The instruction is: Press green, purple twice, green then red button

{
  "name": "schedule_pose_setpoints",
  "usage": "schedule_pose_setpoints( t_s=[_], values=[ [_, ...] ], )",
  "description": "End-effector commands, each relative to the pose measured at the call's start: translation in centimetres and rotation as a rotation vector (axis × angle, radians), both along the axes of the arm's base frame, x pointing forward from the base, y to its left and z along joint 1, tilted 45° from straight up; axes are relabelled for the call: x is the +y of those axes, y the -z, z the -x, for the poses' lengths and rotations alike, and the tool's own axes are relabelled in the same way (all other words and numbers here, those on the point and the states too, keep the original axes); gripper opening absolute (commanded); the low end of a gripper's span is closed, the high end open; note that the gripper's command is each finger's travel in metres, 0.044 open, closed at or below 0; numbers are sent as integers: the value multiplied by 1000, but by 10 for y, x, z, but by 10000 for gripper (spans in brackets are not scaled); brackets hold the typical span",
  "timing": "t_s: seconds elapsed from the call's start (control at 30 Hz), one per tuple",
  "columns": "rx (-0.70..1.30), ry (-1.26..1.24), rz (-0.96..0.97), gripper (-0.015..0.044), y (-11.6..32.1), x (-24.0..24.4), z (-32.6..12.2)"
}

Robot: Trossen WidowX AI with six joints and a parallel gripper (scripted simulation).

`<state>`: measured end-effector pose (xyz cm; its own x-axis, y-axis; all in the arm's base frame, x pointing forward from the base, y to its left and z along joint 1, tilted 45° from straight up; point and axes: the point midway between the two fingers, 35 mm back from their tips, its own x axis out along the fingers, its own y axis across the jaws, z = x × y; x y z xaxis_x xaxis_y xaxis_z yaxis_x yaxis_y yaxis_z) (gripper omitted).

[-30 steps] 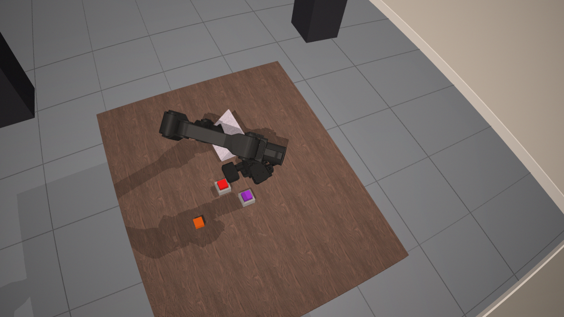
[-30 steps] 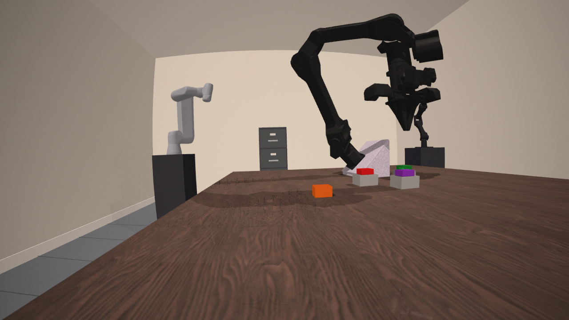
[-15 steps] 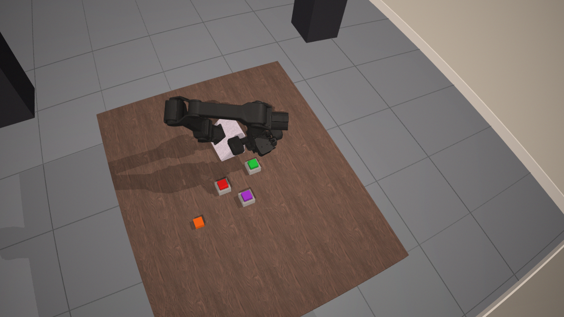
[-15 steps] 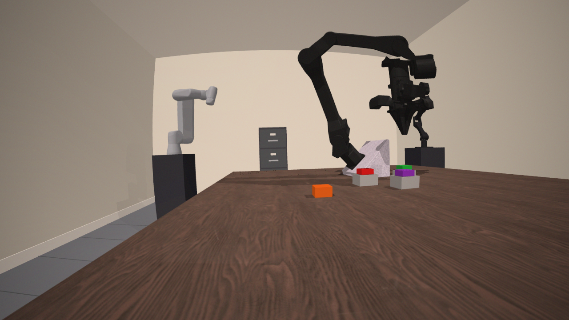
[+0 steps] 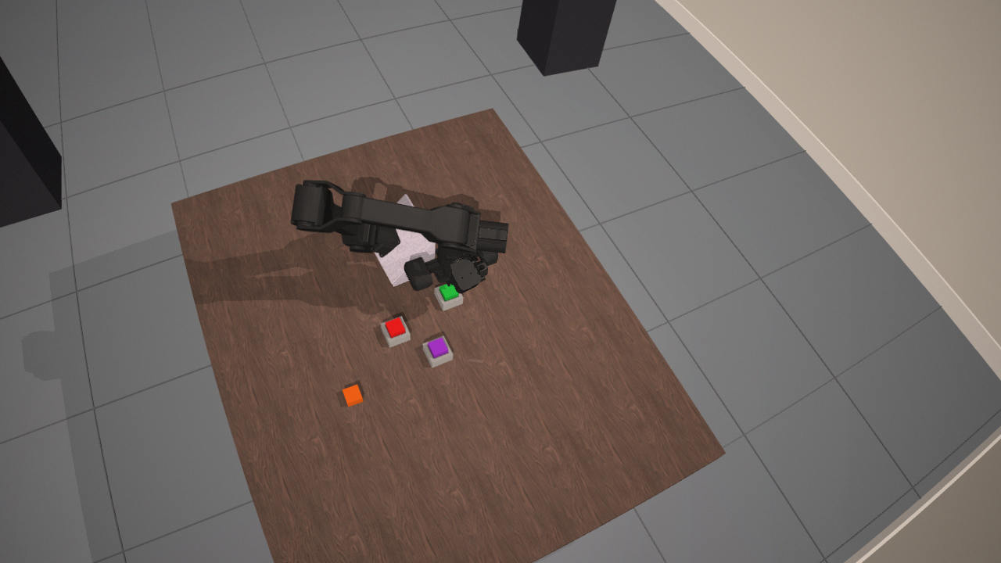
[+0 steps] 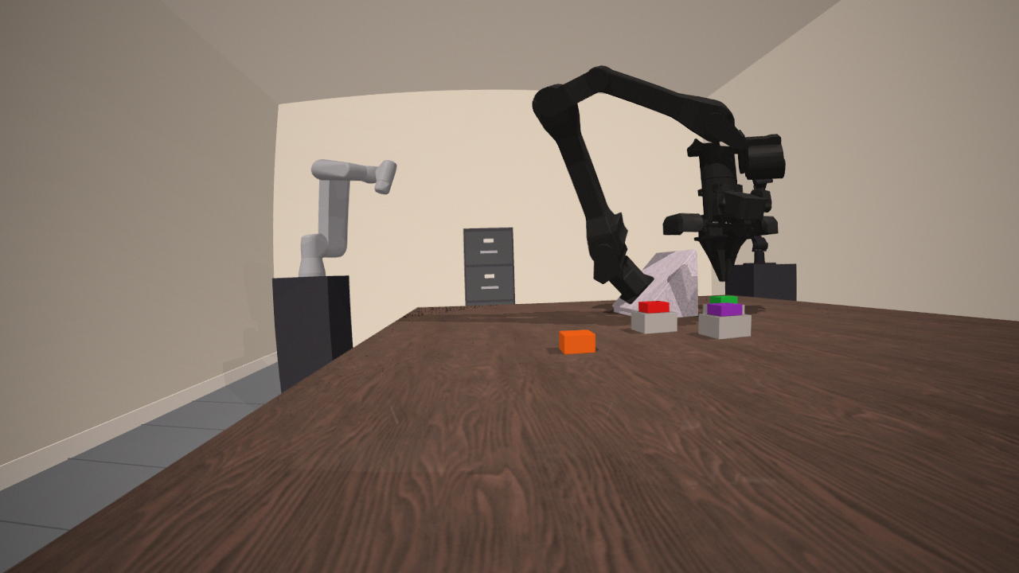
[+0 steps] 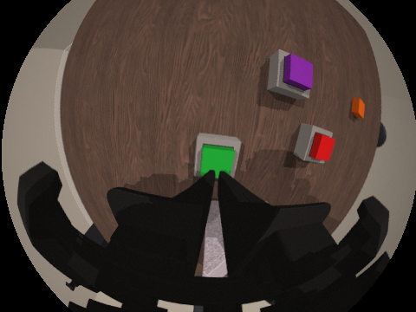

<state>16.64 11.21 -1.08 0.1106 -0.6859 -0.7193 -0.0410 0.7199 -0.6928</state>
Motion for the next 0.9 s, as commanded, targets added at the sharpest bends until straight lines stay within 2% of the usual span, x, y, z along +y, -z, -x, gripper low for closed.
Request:
schedule_pose_setpoints(
  t_s=[0.0, 0.87],
  values=[
    [1, -6, 5, 20, 5, -6, -1],
    [0, -6, 6, 20, 21, -22, -3]
  ],
)
